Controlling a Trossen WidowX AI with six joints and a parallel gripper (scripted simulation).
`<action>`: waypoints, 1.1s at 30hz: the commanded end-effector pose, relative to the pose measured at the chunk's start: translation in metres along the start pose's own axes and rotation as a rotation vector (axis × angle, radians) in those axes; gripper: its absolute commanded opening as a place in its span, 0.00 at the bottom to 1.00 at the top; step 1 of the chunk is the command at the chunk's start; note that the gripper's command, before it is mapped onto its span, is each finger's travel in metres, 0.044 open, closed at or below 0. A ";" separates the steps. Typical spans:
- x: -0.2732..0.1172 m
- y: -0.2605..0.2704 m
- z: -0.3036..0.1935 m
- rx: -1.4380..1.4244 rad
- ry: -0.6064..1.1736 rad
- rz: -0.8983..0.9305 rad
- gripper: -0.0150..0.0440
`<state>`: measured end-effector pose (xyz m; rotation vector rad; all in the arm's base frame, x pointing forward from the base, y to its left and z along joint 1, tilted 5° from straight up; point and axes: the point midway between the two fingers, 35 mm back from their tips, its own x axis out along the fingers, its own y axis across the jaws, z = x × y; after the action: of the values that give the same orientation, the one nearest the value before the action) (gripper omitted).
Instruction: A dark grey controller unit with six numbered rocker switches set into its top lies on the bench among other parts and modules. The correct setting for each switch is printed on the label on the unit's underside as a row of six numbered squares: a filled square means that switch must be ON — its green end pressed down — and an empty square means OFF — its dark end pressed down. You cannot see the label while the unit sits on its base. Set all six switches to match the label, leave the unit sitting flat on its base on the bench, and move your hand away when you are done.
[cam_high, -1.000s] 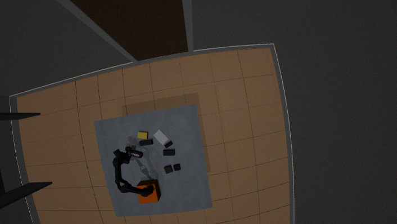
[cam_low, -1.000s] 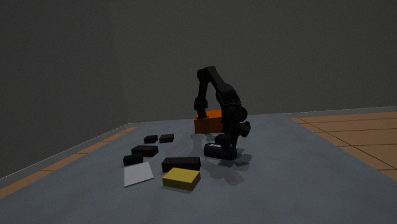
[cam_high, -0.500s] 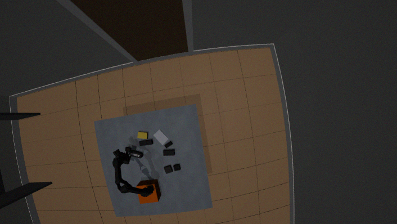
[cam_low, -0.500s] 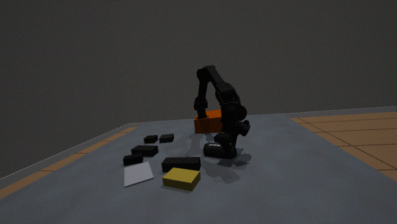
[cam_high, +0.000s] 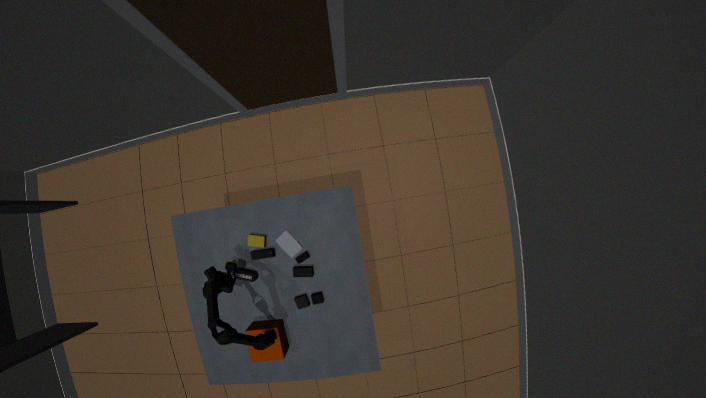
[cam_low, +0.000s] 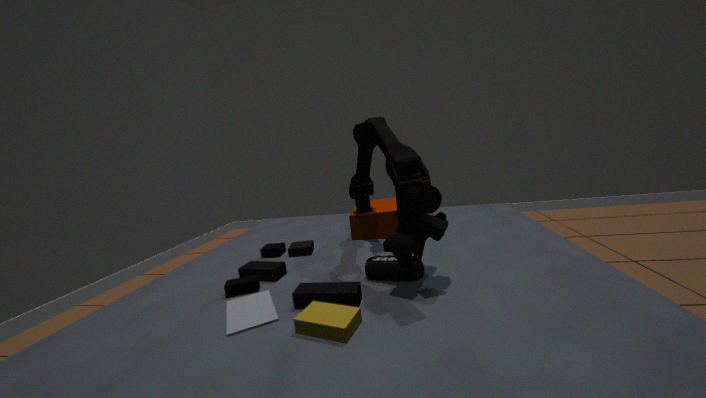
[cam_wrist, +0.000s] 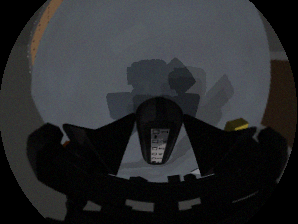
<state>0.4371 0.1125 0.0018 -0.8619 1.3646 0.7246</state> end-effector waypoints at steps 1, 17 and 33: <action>-0.007 -0.001 -0.003 -0.001 0.002 -0.004 0.82; -0.016 0.000 -0.007 -0.001 0.002 -0.004 0.82; -0.028 0.000 -0.013 -0.002 0.002 -0.004 0.82</action>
<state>0.4302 0.1059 0.0234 -0.8624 1.3638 0.7237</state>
